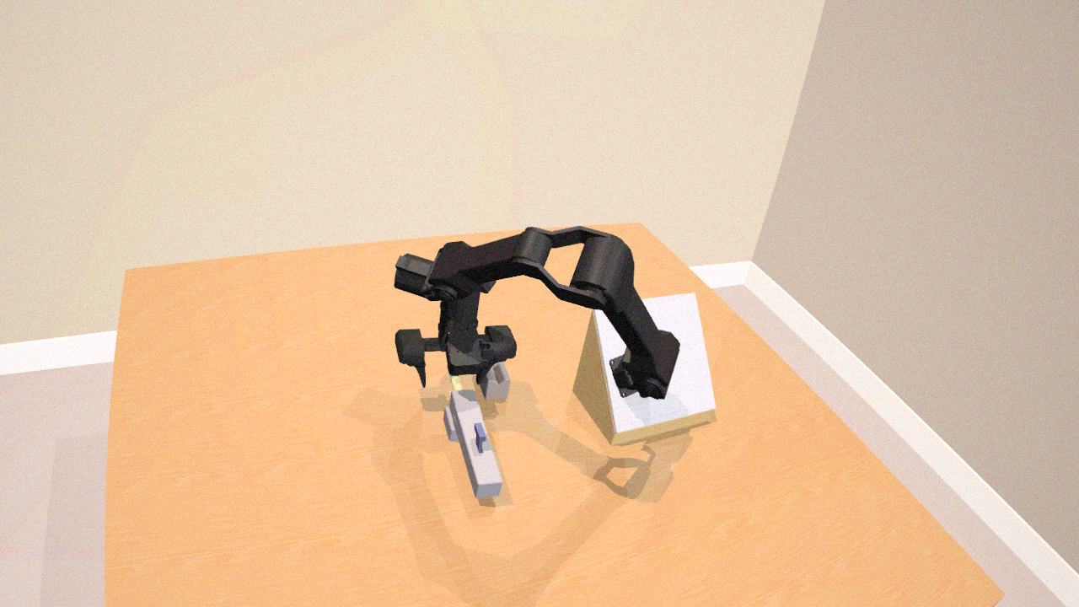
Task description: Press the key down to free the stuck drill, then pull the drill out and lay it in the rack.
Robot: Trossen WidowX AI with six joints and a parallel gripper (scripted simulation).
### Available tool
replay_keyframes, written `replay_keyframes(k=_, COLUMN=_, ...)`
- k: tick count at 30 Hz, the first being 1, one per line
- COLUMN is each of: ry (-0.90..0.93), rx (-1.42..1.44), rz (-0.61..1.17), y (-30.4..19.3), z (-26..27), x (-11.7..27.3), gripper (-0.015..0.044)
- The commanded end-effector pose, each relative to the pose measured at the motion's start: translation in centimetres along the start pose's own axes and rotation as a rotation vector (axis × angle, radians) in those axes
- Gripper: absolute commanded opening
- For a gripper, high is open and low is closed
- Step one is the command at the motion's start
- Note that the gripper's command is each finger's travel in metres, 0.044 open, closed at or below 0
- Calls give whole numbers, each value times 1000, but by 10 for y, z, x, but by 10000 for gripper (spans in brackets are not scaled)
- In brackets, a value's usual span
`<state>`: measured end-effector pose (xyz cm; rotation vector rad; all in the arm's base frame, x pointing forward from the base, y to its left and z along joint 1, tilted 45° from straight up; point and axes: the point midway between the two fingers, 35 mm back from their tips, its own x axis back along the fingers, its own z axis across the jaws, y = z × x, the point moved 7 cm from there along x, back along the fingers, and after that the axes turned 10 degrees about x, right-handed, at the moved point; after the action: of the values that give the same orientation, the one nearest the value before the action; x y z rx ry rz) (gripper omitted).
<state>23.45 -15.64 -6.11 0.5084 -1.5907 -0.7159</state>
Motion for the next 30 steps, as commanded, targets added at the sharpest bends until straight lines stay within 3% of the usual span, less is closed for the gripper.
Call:
replay_keyframes(k=1, ry=1, rx=-2, rz=-4, y=2, z=0, x=-2, gripper=440)
replay_keyframes(k=30, ry=1, rx=-2, rz=-4, y=10, z=-2, x=-7, gripper=440)
